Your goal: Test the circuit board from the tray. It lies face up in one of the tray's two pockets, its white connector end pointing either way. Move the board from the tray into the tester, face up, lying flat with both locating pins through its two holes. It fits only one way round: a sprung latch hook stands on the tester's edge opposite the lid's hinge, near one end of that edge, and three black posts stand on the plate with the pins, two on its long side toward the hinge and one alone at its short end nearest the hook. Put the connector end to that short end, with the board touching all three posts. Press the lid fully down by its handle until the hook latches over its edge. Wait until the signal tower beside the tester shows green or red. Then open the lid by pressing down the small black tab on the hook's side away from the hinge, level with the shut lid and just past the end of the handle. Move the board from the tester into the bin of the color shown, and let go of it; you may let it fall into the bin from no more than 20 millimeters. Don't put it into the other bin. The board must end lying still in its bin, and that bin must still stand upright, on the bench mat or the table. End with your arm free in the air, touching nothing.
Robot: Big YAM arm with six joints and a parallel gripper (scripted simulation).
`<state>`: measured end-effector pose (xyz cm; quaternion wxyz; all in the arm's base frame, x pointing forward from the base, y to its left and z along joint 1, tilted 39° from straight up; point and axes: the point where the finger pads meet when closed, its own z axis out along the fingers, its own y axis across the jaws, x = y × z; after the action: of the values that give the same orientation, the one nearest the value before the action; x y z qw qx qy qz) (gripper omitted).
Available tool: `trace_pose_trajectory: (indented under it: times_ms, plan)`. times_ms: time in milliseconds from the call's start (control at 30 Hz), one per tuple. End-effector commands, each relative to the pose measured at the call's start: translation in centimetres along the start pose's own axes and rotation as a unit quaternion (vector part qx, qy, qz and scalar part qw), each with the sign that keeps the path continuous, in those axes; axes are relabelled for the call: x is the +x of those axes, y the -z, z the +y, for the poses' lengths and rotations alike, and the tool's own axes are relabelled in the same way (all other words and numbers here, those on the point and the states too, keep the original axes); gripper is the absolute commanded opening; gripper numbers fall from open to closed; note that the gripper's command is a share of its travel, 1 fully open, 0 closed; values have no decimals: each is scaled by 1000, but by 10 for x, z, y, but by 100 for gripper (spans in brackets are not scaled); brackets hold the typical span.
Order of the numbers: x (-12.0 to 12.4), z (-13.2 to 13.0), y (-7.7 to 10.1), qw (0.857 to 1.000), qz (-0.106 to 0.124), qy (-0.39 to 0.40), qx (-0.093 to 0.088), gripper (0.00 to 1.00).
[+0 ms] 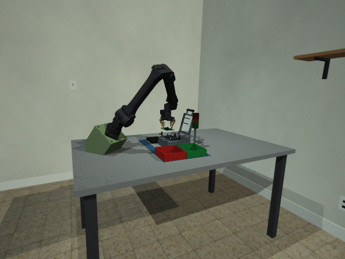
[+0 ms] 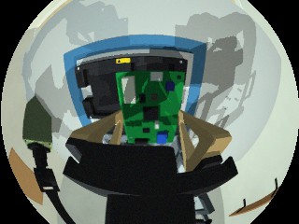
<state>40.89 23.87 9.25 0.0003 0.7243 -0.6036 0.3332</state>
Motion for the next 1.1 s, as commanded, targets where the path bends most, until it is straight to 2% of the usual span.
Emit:
trace_pose_trajectory:
  times_ms: [0,67,100,167,200,1067]
  plan:
    - [-4,-21,37,999,-16,-22,25,72]
    - [-4,-21,40,999,-17,-23,25,72]
    - [-2,-13,32,1000,-10,-18,16,72]
    - [-2,-13,32,1000,-10,-18,16,72]
    - [1,-6,16,1000,0,-16,1,72]
    - [1,-6,17,1000,0,-19,2,72]
